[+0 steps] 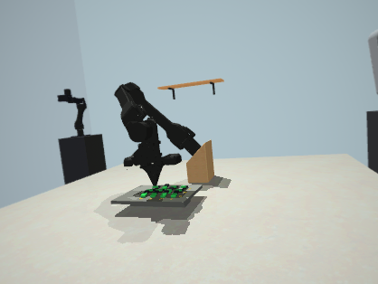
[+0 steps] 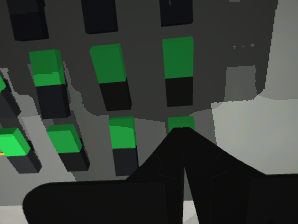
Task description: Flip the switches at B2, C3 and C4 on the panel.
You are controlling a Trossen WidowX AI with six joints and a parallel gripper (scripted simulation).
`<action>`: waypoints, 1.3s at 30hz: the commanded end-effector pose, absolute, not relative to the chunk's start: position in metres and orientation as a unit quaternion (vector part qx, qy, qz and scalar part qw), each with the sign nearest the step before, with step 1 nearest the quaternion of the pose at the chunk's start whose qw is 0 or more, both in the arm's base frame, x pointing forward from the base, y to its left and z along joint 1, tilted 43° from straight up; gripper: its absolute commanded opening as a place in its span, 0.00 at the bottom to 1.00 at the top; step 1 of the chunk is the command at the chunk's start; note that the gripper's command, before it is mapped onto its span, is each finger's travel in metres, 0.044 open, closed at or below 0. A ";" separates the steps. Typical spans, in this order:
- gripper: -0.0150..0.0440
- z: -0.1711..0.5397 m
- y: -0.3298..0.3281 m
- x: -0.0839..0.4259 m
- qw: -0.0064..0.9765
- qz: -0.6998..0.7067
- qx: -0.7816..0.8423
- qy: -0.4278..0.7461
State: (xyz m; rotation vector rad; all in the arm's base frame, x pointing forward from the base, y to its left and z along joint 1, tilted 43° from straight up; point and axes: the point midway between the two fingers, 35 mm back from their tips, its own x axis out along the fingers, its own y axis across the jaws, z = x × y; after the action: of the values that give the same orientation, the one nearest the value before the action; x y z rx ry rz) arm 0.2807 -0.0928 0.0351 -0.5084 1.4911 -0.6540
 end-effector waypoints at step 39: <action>0.25 0.061 -0.068 0.282 0.663 -0.285 -0.228 0.653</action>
State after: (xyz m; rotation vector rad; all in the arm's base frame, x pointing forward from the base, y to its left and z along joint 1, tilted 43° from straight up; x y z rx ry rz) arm 0.2764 -0.0895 0.0382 -0.5181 1.5116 -0.6542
